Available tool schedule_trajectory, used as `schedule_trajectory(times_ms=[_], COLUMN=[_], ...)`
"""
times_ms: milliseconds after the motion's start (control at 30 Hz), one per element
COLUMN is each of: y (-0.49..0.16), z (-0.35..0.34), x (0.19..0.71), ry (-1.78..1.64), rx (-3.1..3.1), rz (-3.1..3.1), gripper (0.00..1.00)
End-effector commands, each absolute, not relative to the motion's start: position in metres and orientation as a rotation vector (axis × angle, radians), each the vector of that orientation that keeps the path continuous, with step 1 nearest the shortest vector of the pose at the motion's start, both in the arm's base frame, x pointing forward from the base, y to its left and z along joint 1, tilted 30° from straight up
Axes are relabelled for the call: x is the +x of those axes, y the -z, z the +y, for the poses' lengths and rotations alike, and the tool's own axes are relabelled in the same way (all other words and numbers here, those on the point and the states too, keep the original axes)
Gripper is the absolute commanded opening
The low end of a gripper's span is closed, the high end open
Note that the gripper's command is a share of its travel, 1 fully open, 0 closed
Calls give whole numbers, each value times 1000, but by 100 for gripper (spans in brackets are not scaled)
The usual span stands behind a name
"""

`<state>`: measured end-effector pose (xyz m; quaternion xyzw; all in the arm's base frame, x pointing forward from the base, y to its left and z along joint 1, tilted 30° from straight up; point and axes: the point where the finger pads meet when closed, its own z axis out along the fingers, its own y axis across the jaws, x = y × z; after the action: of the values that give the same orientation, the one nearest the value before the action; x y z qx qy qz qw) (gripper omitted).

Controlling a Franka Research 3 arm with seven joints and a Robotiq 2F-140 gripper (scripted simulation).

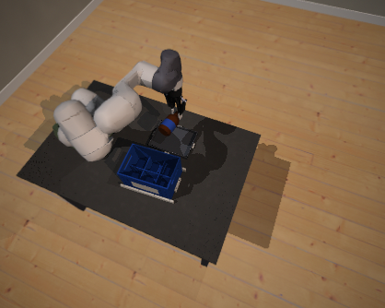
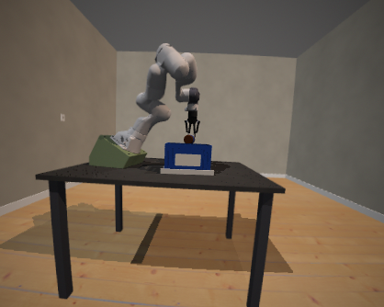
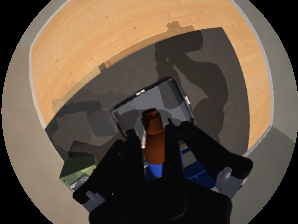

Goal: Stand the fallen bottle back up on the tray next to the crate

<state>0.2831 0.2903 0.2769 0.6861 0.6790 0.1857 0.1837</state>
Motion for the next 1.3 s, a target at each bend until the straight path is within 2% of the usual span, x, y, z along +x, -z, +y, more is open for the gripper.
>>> schedule_trajectory(times_ms=[0,1267], y=[-277,-277], z=[291,291], x=[282,282], ry=[-529,-592], rx=[1945,2178], rz=[1907,1693], gripper=[0,0])
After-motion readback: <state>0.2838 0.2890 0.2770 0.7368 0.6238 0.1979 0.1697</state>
